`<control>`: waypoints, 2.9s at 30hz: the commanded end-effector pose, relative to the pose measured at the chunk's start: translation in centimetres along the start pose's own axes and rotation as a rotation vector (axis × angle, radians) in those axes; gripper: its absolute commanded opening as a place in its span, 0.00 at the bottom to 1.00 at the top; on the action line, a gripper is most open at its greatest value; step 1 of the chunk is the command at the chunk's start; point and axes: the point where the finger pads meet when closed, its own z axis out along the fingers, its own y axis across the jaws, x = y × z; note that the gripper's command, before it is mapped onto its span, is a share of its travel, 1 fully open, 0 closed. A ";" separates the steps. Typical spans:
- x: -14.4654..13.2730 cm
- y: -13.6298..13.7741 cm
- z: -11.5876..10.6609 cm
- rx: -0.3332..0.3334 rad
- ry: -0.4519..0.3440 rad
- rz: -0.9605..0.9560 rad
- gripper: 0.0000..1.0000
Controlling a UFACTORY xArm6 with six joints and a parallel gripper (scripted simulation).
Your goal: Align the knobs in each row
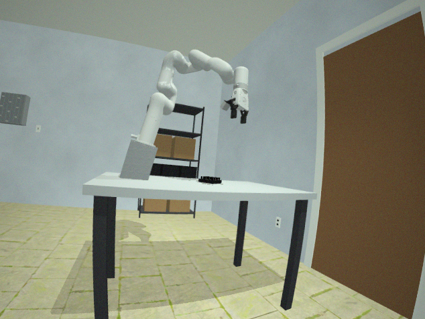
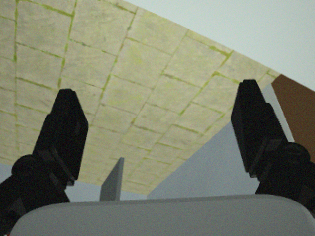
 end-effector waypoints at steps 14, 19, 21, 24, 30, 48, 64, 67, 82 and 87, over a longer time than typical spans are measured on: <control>1.0 2.6 2.8 0.003 -0.009 0.141 1.00; 1.3 3.1 3.4 0.004 -0.009 0.173 1.00; 2.1 4.4 5.0 0.005 -0.010 0.245 1.00; 2.6 5.1 5.9 0.006 -0.011 0.285 1.00; 3.9 6.6 7.7 0.007 -0.012 0.372 1.00; 8.3 10.5 12.8 0.002 -0.013 0.618 1.00; 12.9 13.2 16.7 -0.006 -0.006 0.821 1.00; 14.1 13.7 17.6 -0.009 -0.003 0.870 1.00; 19.0 15.4 20.6 -0.017 0.014 1.051 1.00; 19.0 15.4 20.6 -0.017 0.014 1.051 1.00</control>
